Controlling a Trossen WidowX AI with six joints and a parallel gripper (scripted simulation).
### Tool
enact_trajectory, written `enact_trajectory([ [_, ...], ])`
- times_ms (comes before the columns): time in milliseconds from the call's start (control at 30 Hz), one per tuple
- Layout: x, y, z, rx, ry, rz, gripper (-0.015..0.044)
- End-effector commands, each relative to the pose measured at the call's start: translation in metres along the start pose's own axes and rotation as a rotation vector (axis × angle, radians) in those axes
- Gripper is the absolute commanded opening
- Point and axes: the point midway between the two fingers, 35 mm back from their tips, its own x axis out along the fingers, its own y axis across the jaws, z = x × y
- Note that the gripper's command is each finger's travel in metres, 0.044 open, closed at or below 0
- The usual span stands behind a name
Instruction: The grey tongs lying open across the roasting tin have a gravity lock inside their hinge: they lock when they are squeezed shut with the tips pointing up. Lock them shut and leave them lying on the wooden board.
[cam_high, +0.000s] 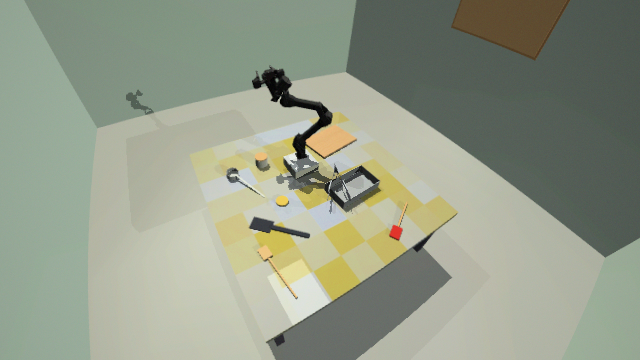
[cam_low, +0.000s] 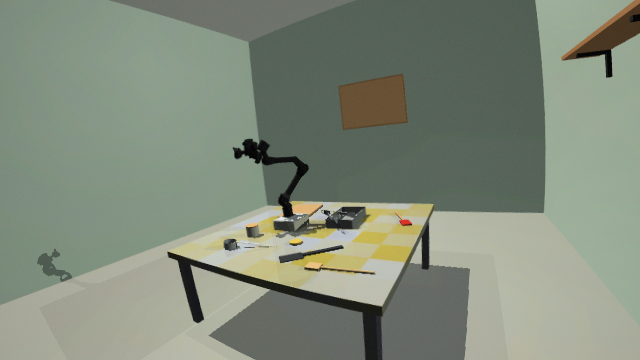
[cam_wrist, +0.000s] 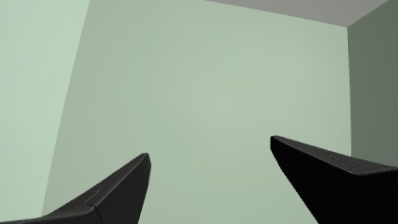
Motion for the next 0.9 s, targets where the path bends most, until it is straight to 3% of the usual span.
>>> enact_trajectory([
  [0, 0.000, 0.000, 0.000, 0.000, 0.000, 0.000, 0.0426],
  [167, -0.004, 0.027, 0.002, -0.051, -0.006, 0.108, 0.0440],
  [367, -0.036, 0.111, 0.008, -0.211, -0.044, 0.430, 0.0440],
  [567, -0.098, 0.182, 0.022, -0.336, -0.173, 0.750, 0.0440],
  [867, -0.214, 0.237, 0.046, -0.466, -0.423, 1.148, 0.0440],
])
